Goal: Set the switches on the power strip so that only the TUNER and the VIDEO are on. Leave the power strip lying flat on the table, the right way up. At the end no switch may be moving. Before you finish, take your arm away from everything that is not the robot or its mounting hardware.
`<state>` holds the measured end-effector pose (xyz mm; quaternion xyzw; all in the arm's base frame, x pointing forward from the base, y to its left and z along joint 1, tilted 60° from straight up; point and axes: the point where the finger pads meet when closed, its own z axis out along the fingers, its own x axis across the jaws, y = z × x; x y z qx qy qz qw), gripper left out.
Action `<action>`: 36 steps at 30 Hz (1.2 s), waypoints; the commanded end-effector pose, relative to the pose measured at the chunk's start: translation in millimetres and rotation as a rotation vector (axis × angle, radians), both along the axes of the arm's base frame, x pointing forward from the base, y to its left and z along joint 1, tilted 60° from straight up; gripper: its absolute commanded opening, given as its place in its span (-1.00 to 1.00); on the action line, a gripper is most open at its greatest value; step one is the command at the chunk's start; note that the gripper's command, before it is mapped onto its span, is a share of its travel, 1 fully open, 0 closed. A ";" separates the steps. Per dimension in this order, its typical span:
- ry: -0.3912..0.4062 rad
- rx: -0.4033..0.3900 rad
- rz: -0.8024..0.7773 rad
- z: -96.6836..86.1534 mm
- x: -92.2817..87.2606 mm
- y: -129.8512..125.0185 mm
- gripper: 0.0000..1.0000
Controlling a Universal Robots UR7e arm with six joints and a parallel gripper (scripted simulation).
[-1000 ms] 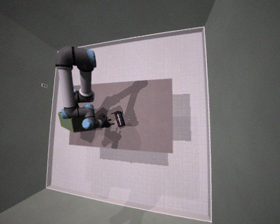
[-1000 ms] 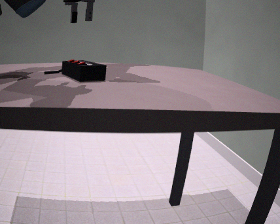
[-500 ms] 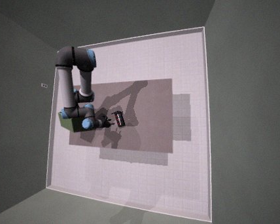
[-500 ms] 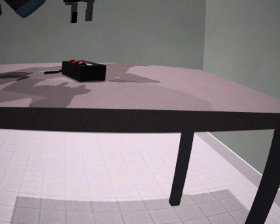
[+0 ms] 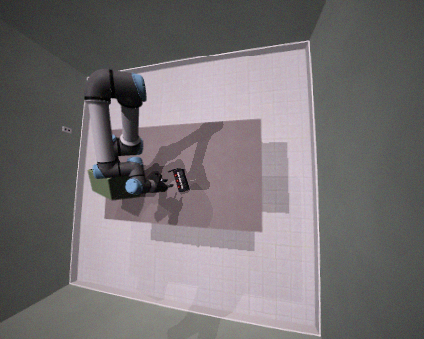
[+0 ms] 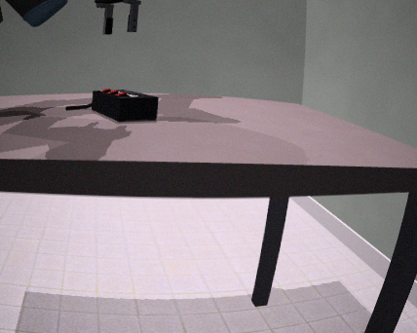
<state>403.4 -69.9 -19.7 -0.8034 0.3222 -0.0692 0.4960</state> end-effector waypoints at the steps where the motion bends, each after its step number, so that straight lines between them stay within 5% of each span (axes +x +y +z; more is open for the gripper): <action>1: -0.106 -0.060 0.085 4.8 -2.2 3.9 1.00; 13: -0.368 -0.207 0.297 15.0 -8.9 14.3 1.00; 21: -0.432 -0.241 0.348 17.1 -10.6 16.5 1.00; 36: -0.433 -0.241 0.349 17.2 -10.6 16.5 1.00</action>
